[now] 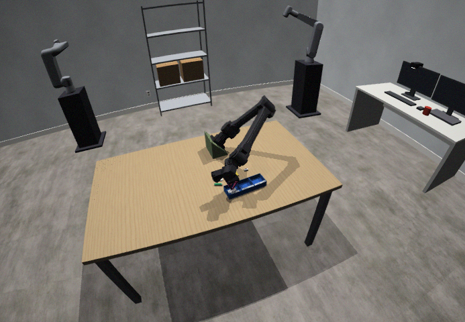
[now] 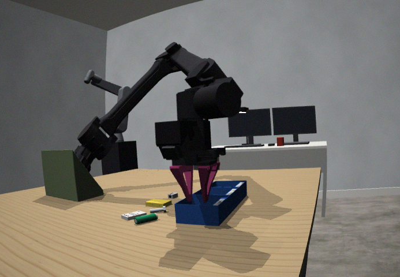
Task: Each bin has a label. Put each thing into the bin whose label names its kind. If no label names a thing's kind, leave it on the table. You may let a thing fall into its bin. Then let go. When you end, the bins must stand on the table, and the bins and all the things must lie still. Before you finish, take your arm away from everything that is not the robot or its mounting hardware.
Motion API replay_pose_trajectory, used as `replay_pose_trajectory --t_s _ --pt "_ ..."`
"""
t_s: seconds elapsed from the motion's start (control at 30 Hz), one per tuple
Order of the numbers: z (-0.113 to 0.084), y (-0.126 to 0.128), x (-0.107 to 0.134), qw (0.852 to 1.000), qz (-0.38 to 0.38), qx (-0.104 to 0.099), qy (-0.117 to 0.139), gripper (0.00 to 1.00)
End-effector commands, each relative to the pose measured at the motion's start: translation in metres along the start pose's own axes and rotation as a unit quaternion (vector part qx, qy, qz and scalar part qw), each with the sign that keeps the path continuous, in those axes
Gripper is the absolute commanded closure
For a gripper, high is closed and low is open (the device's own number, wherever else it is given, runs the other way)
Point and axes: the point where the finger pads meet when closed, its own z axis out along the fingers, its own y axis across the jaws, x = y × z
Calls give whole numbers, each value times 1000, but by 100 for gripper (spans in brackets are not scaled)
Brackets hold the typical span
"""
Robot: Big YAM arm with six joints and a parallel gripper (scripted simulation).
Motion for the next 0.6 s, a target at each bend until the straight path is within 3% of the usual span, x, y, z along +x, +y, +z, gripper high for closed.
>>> replay_pose_trajectory --t_s 0.0,0.2,0.3,0.43,0.57 --pt "-36 22 1 999 -20 -29 -13 69" --pt "-39 22 3 999 -21 -28 -13 69" --pt "-55 21 1 999 -21 -28 -15 69" --pt "-57 22 2 999 -21 -29 -14 69" --pt "-39 17 15 1000 -28 -10 -9 69"
